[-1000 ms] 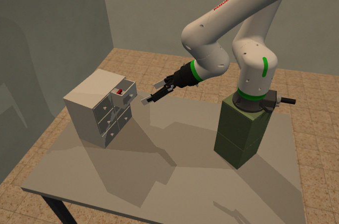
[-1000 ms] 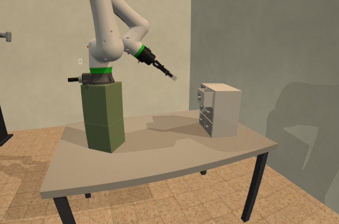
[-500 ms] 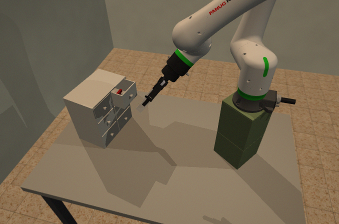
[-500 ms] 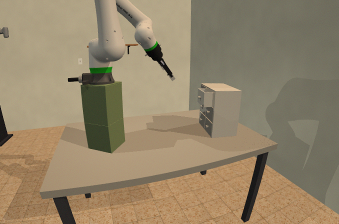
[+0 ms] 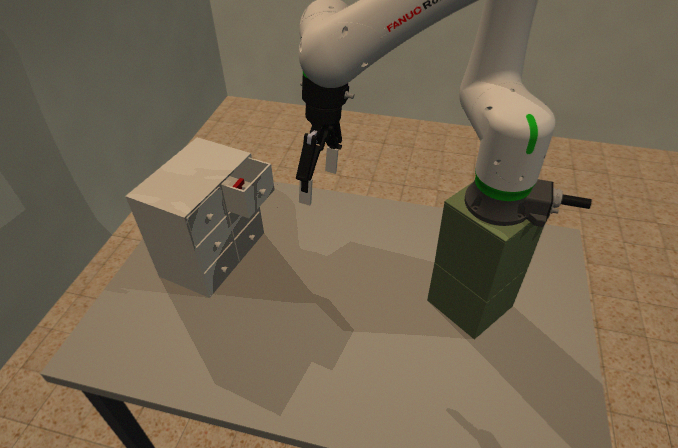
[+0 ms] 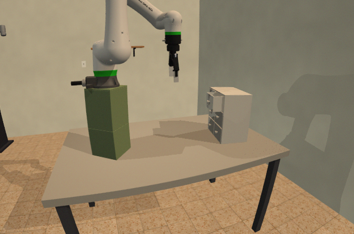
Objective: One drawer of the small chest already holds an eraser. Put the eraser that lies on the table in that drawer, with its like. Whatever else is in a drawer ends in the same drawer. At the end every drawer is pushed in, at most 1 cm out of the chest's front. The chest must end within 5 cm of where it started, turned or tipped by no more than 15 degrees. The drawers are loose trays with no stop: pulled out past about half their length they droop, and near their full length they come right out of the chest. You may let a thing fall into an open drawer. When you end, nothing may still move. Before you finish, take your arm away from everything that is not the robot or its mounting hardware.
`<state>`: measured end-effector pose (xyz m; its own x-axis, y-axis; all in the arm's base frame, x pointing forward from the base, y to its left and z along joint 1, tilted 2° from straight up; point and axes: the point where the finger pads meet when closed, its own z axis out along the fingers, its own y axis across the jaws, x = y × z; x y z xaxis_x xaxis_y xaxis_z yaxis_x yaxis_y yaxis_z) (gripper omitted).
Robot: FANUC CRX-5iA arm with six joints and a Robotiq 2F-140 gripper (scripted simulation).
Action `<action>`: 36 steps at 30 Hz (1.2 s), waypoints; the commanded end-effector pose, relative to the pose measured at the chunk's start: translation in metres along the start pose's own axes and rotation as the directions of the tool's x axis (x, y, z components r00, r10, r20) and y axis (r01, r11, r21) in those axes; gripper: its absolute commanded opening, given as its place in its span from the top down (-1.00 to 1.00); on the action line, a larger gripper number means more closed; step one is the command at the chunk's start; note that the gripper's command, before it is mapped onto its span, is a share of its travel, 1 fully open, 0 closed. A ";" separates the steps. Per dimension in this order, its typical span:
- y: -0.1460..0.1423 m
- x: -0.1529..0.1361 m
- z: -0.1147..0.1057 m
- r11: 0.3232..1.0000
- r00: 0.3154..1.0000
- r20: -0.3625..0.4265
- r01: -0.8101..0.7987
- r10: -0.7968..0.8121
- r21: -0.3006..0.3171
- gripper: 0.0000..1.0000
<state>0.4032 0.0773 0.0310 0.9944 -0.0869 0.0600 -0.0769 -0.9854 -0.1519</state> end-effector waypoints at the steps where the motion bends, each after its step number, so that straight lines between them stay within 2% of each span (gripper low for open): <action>1: 0.024 0.006 -0.014 0.992 0.998 0.037 -0.055 0.060 -0.117 -1.00; 22: 0.027 0.006 -0.016 0.990 0.997 0.038 -0.060 0.065 -0.127 -1.00; 36: 0.042 -0.020 -0.010 0.990 0.997 0.038 -0.060 0.065 -0.127 -1.00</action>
<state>0.3801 0.0363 0.0328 0.9892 -0.1460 0.0106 -0.1457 -0.9889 -0.0282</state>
